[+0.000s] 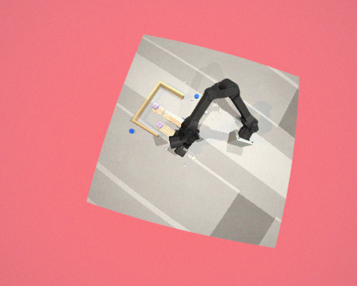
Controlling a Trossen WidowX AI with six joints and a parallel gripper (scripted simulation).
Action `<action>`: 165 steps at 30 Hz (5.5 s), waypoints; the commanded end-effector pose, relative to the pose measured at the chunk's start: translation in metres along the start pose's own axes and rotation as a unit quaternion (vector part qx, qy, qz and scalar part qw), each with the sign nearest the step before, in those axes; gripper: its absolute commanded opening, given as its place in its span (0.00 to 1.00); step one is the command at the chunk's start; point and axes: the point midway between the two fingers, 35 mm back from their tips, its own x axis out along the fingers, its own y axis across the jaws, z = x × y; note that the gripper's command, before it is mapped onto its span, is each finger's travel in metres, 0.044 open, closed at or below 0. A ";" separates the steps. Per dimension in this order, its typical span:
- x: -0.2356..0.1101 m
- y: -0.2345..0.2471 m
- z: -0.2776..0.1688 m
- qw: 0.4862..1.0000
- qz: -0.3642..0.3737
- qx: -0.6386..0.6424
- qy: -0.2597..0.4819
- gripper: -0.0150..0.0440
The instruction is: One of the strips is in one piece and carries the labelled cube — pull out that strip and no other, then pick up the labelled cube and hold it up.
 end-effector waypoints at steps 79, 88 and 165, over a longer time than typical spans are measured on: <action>0.003 -0.004 -0.087 1.000 -0.002 -0.005 0.014 0.25; -0.041 0.001 -0.078 1.000 0.000 -0.005 0.014 0.25; -0.048 -0.008 0.126 0.998 -0.003 0.068 0.010 0.68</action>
